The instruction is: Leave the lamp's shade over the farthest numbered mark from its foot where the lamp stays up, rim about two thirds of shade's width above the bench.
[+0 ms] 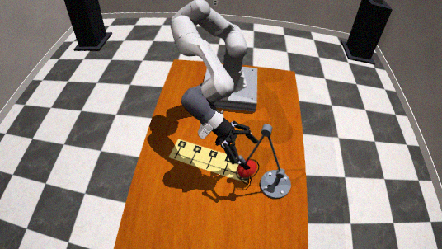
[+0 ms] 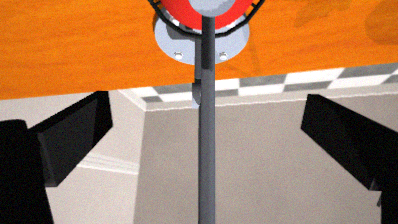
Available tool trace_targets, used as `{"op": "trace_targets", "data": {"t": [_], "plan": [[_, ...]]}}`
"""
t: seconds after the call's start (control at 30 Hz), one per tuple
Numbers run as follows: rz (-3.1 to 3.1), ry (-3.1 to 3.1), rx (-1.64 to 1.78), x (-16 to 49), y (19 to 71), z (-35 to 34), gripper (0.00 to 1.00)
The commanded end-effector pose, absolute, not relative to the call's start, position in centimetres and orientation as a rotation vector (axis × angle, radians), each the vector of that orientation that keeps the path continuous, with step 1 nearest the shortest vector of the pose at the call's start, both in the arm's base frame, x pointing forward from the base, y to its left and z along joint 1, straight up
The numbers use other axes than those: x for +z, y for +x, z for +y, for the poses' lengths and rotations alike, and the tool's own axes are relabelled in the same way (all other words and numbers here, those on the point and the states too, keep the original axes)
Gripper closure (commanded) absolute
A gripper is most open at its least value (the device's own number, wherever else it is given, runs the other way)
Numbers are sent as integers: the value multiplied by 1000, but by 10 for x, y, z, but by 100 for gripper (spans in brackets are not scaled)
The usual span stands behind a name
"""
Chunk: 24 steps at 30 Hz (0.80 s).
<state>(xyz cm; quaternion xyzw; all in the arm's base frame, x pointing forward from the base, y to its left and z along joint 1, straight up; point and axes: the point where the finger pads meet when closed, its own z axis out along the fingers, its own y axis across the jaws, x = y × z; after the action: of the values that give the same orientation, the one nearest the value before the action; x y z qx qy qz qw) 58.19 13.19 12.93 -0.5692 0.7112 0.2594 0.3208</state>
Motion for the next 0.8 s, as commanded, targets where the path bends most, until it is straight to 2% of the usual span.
{"op": "trace_targets", "data": {"t": [0.0,0.47,0.77], "plan": [[1868,-1495,681,129,582,132,0],[1868,-1495,681,129,582,132,0],[1868,-1495,681,155,576,103,0]]}}
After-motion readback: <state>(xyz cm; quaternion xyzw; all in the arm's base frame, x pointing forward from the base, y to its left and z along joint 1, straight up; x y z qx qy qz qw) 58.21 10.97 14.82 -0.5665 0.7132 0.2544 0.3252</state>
